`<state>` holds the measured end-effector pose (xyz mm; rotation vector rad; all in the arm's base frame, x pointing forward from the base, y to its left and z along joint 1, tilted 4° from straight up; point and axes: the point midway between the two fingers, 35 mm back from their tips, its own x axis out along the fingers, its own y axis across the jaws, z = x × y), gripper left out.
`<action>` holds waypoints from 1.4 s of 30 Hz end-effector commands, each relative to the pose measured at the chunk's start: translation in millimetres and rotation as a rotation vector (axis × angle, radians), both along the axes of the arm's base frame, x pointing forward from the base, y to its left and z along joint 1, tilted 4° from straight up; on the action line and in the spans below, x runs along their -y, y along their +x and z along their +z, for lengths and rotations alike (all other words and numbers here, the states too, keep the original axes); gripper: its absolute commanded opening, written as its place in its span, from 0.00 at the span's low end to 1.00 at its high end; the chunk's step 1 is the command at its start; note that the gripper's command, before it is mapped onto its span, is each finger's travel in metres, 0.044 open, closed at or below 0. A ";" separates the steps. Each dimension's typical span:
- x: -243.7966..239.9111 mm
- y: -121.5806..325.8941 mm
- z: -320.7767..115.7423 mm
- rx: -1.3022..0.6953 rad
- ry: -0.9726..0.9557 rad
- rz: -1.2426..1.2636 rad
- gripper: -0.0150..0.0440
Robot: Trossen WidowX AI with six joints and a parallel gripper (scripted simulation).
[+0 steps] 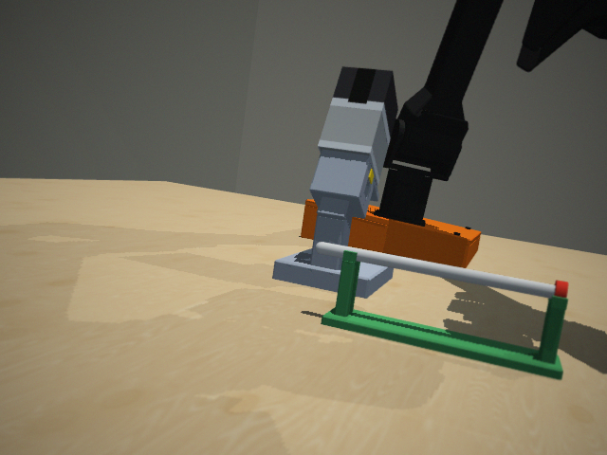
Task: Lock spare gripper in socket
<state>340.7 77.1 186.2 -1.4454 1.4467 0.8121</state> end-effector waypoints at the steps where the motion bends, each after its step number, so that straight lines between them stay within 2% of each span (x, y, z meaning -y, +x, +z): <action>1: 22.8 45.1 -24.6 -0.082 0.128 -0.017 0.56; 4: 41.3 71.5 -41.5 -0.112 0.215 -0.019 0.56; 14: 42.1 71.3 -44.6 -0.114 0.221 -0.018 0.56; 30: 38.1 69.2 -111.8 -0.114 0.222 -0.018 0.56; 42: 36.2 70.0 -127.1 -0.114 0.222 -0.018 0.56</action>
